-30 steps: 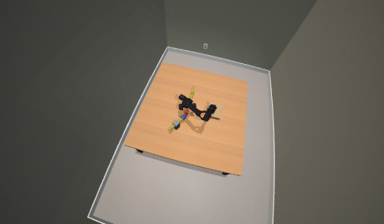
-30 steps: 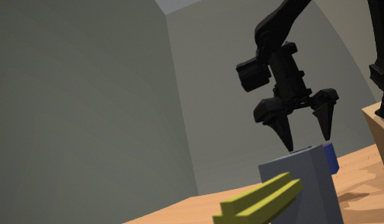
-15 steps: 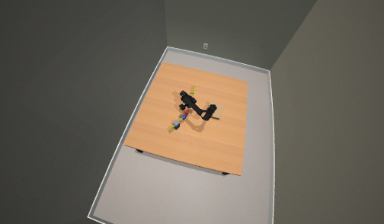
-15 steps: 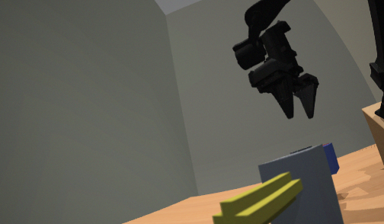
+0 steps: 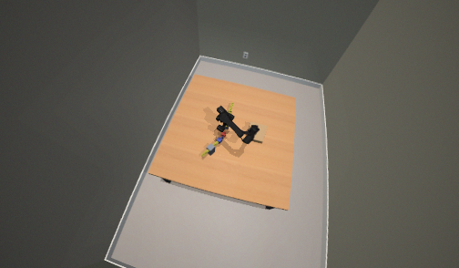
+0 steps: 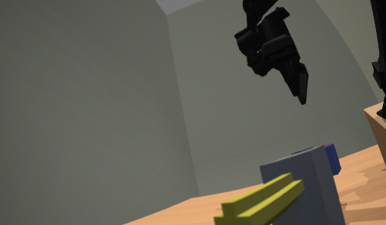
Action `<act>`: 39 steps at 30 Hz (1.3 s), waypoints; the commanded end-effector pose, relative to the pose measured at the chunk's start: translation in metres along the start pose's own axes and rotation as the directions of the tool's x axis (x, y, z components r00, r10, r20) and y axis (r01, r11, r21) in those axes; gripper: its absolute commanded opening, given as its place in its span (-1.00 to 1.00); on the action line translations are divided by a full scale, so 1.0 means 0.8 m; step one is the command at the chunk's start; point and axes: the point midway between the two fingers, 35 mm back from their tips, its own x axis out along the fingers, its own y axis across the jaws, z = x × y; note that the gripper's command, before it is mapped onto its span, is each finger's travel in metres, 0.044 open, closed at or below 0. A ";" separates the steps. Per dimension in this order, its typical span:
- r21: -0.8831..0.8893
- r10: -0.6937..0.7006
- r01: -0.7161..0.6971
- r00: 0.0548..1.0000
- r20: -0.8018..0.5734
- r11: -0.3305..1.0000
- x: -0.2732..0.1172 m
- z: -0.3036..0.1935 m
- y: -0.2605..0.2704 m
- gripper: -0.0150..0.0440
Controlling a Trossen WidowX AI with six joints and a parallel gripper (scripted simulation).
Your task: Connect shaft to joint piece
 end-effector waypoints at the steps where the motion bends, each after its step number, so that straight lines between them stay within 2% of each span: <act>1: -0.023 -0.005 0.005 1.000 0.005 1.000 -0.004 0.001 0.001 1.00; 6: 0.050 0.006 -0.006 1.000 -0.006 0.999 -0.001 0.004 -0.005 1.00; 19: 0.455 0.079 -0.033 0.993 -0.084 0.890 0.024 0.023 -0.041 1.00; 28: 0.693 0.140 -0.013 0.982 -0.127 0.721 0.043 0.033 -0.065 1.00; 39: 0.898 0.220 0.057 0.961 -0.168 0.437 0.066 0.040 -0.095 1.00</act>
